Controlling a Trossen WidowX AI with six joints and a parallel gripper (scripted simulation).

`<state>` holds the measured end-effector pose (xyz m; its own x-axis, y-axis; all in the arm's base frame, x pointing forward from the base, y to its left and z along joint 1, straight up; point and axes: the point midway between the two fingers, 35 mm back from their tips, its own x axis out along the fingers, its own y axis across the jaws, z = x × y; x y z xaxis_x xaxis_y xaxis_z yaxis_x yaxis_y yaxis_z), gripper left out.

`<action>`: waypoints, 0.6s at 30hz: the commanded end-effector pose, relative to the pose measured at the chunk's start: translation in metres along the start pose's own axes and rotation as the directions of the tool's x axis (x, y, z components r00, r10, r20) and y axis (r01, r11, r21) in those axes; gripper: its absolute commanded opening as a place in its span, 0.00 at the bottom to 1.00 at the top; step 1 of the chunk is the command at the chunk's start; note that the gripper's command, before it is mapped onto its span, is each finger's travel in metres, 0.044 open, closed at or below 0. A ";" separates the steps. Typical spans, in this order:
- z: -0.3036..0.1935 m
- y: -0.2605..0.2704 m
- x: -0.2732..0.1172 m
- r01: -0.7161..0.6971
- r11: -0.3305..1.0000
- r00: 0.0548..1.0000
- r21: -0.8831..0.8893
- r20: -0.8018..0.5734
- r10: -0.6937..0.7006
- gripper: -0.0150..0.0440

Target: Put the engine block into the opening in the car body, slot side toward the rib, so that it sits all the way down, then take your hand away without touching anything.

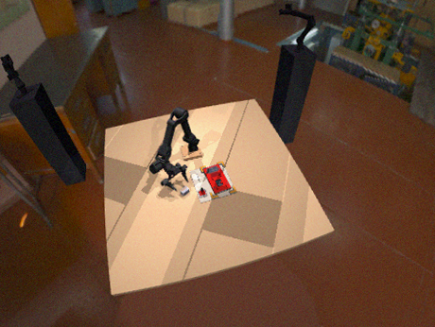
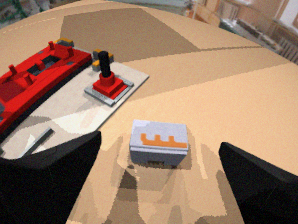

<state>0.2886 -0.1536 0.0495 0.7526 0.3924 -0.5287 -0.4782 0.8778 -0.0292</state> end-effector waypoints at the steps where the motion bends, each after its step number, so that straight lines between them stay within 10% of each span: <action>1: 0.000 0.000 0.000 0.001 1.000 1.000 0.003 0.000 -0.001 1.00; 18: 0.001 -0.004 0.009 0.031 0.901 0.992 0.433 -0.127 0.026 1.00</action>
<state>0.2958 -0.1531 0.0463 0.6944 0.3827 -0.6094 -0.2743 0.9237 0.2675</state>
